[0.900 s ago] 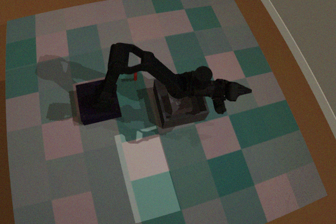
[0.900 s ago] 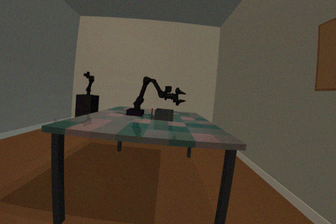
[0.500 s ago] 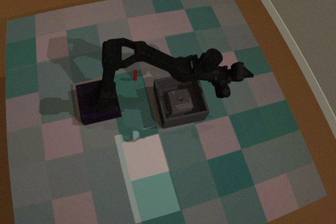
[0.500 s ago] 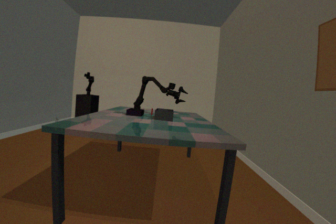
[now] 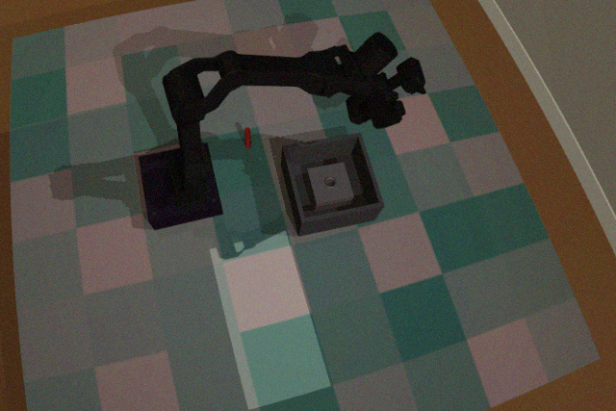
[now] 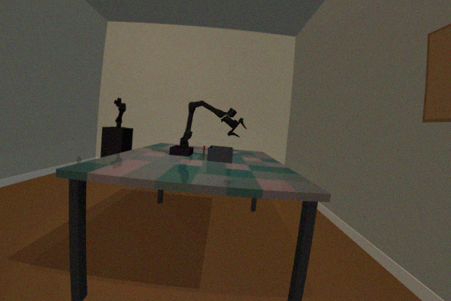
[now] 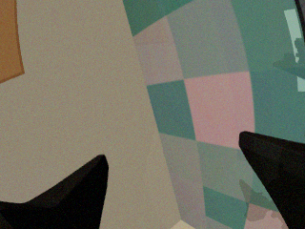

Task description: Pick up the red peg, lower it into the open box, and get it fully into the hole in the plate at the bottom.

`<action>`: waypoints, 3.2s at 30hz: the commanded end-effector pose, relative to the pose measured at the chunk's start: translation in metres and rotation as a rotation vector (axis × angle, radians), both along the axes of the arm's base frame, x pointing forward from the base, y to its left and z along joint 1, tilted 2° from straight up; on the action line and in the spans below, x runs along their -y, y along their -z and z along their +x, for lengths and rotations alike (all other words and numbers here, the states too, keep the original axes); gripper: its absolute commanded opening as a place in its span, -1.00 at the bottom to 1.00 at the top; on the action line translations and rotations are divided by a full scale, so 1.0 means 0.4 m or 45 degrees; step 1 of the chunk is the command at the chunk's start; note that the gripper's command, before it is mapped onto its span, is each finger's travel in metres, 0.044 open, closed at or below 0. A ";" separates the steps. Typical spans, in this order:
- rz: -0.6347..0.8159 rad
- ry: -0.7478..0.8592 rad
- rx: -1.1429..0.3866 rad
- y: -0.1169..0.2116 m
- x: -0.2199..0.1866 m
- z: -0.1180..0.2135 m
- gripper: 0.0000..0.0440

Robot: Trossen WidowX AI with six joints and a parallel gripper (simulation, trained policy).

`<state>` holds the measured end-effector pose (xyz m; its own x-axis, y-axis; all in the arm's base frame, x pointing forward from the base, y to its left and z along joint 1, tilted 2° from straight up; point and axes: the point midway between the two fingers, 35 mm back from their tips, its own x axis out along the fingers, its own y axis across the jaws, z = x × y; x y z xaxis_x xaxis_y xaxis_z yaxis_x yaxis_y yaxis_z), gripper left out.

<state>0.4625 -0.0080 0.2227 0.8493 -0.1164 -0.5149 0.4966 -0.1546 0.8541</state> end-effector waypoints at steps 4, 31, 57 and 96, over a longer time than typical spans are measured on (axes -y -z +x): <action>-0.076 -0.131 -0.199 0.027 -0.091 -0.071 1.00; -0.439 -0.853 -1.086 0.180 -0.331 -0.535 1.00; -0.657 -1.107 -1.435 0.388 -0.317 -0.697 1.00; -0.790 -1.052 -1.458 0.494 -0.260 -0.680 -1.00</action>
<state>0.1860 0.0972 0.0150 -0.0438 -0.2595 -0.9648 0.6745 0.7047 -0.2201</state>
